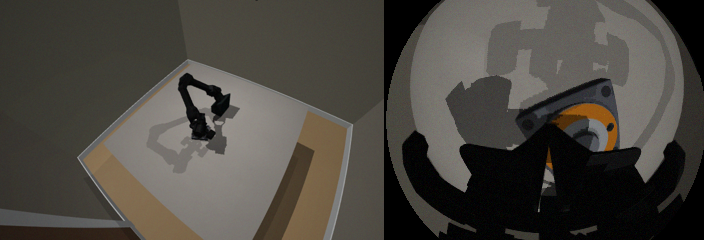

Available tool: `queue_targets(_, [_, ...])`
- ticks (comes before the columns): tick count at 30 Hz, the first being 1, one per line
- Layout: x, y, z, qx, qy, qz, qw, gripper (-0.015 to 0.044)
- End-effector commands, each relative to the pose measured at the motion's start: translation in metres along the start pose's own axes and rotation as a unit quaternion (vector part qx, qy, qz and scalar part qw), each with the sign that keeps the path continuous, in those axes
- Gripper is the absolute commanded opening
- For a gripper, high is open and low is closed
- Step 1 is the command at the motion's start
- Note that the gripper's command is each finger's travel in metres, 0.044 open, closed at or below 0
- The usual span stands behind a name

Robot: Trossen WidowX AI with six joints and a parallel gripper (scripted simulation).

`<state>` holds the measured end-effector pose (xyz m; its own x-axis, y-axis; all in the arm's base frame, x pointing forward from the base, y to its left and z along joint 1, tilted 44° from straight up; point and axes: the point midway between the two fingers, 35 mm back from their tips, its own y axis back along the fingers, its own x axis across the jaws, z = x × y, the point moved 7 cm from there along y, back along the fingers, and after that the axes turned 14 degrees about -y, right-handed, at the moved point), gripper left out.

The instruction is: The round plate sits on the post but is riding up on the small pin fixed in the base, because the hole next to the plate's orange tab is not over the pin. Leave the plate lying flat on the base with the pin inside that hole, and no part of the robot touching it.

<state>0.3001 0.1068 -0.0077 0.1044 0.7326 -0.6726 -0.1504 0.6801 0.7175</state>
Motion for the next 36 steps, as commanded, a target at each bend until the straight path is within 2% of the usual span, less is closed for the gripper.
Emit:
queue_targets(1, [0.001,-0.001,-0.008,0.005,0.001,-0.001,1.000,0.0000])
queue_targets(36, [-0.002,0.001,-0.037,0.006,0.002,0.000,1.000,0.0000])
